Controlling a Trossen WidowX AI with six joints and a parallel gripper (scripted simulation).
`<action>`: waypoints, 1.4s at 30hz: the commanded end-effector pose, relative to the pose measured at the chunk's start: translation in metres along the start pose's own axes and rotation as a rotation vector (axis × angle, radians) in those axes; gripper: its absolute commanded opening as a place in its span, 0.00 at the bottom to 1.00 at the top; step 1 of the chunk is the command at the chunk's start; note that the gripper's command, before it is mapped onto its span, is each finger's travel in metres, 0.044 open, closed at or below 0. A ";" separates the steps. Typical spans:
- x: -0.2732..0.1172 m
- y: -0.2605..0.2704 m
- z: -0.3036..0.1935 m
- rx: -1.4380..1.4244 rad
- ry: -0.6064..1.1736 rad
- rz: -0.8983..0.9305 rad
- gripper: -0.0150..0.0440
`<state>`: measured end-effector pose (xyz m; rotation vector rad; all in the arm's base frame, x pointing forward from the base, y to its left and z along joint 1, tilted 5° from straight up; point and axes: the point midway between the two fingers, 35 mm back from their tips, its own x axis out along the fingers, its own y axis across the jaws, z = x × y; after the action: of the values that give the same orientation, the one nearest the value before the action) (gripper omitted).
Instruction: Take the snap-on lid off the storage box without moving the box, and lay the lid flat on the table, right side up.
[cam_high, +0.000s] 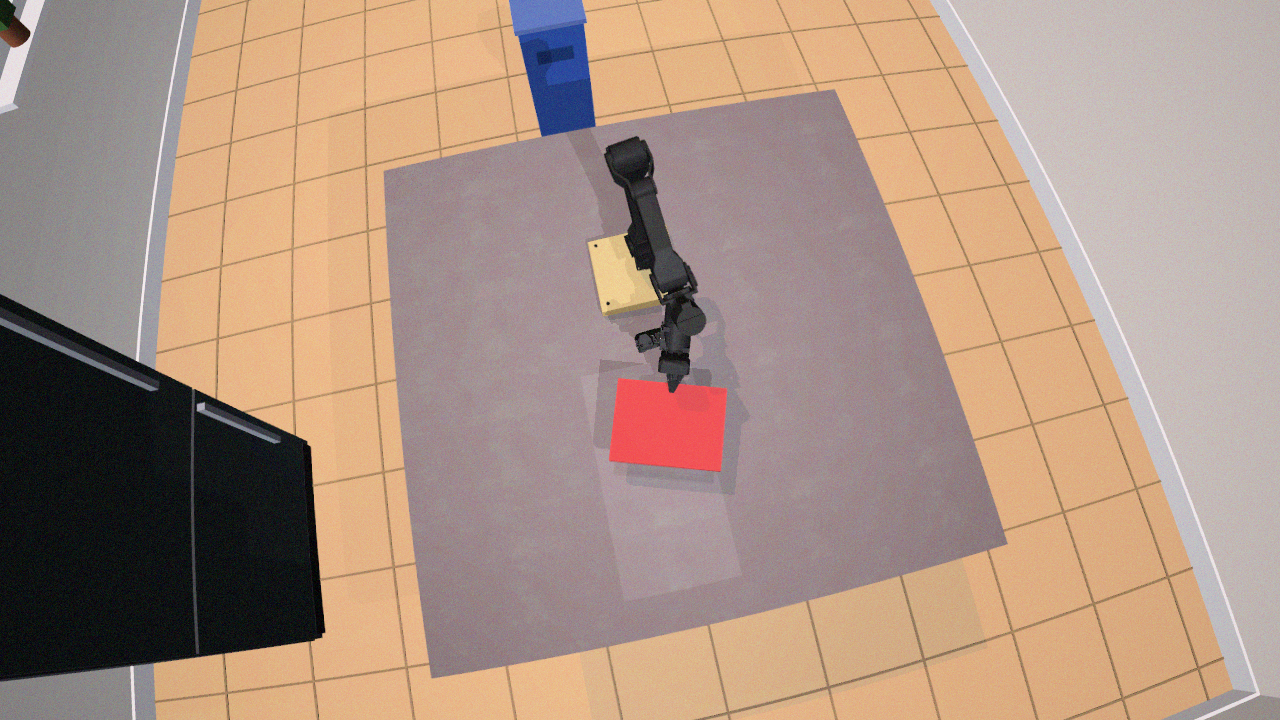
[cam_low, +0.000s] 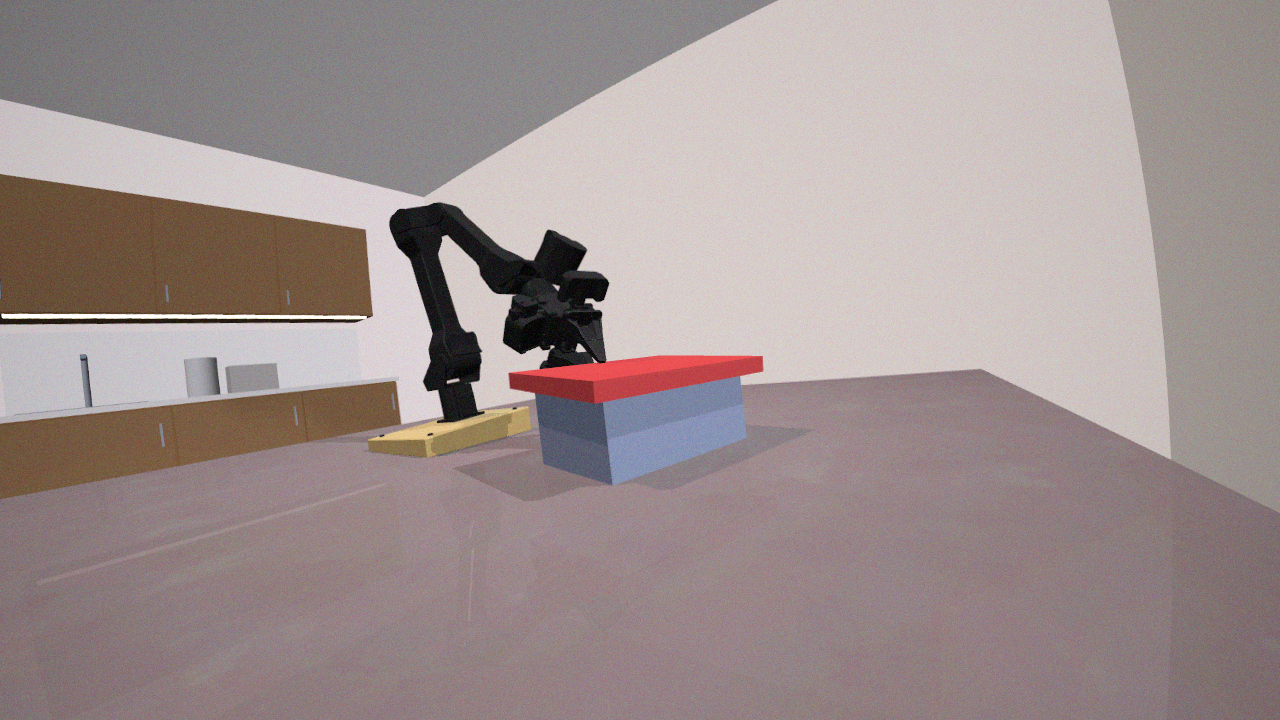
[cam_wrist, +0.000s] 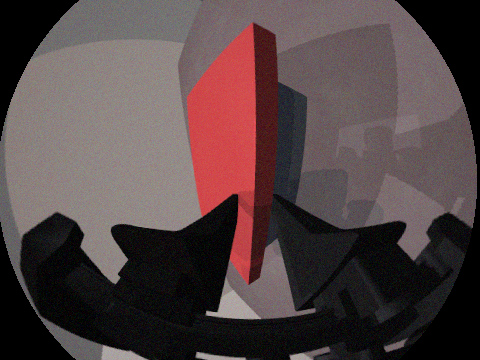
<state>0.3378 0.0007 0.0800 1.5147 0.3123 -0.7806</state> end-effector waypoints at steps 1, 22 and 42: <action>-0.001 0.001 0.000 0.002 -0.002 0.000 0.25; -0.002 0.003 0.000 0.000 -0.001 0.001 0.25; 0.000 0.004 0.000 0.000 -0.001 0.001 0.25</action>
<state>0.3395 0.0005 0.0834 1.5149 0.3088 -0.7823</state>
